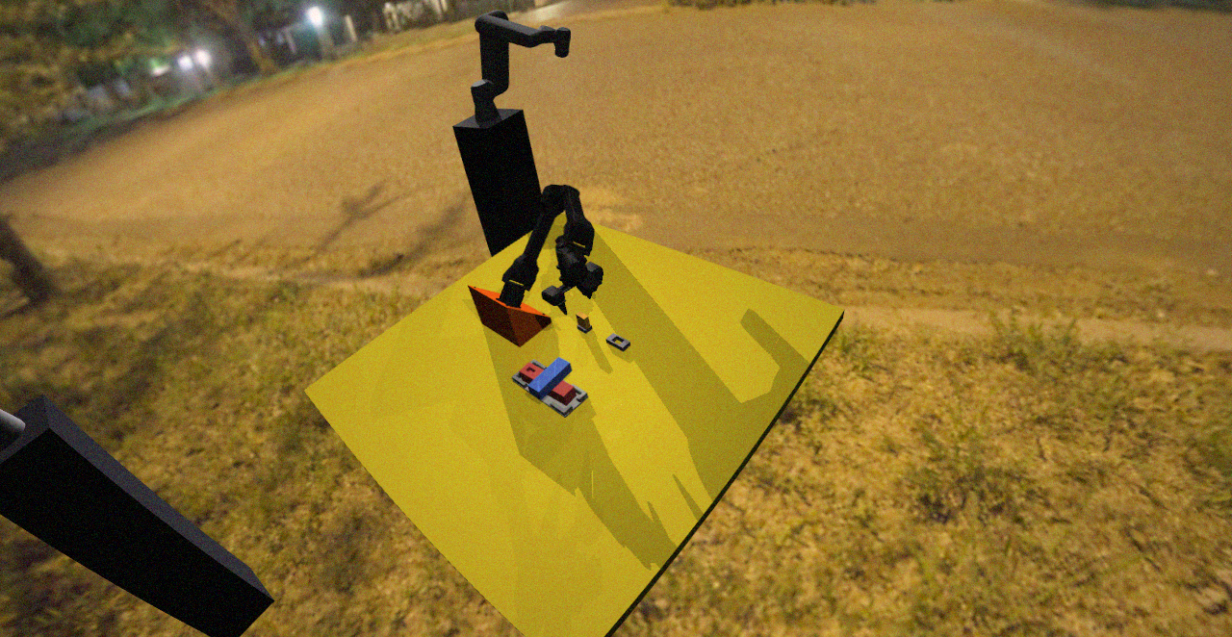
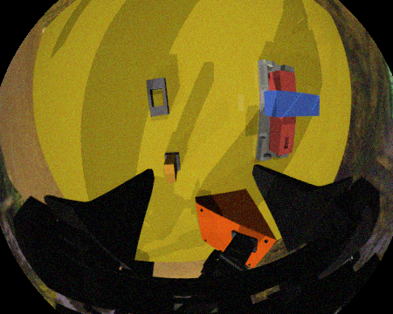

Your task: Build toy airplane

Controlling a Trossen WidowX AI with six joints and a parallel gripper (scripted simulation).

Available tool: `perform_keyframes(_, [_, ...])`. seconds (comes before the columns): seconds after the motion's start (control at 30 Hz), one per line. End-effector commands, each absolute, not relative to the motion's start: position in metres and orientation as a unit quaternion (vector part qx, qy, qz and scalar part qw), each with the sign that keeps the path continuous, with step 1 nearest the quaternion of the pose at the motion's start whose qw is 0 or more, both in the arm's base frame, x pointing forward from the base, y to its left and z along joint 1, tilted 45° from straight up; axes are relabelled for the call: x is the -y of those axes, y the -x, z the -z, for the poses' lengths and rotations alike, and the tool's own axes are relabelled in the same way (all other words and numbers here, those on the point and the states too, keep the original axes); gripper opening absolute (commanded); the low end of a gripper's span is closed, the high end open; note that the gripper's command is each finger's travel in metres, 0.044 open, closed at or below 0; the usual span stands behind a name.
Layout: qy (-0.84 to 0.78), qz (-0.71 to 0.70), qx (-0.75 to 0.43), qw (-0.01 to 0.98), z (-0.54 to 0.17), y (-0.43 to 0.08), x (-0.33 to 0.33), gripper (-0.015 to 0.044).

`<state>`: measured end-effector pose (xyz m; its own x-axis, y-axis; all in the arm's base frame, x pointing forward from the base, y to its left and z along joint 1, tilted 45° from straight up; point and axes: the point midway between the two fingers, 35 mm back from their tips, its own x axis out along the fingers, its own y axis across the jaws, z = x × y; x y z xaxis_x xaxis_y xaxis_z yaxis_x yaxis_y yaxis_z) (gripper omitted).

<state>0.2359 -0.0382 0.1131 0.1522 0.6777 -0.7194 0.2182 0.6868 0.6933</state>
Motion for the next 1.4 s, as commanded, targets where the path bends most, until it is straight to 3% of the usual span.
perform_keyframes(0.0, [-0.36,-0.177,-0.627,0.668,-0.133,-0.206,-0.001,0.044])
perform_keyframes(0.33, [-0.36,-0.182,-0.626,0.667,-0.139,-0.187,-0.023,0.044])
perform_keyframes(0.53, [-0.361,-0.183,-0.625,0.668,-0.102,-0.195,-0.06,0.044])
perform_keyframes(1.37, [-0.36,-0.182,-0.625,0.668,-0.074,-0.203,-0.087,0.044])
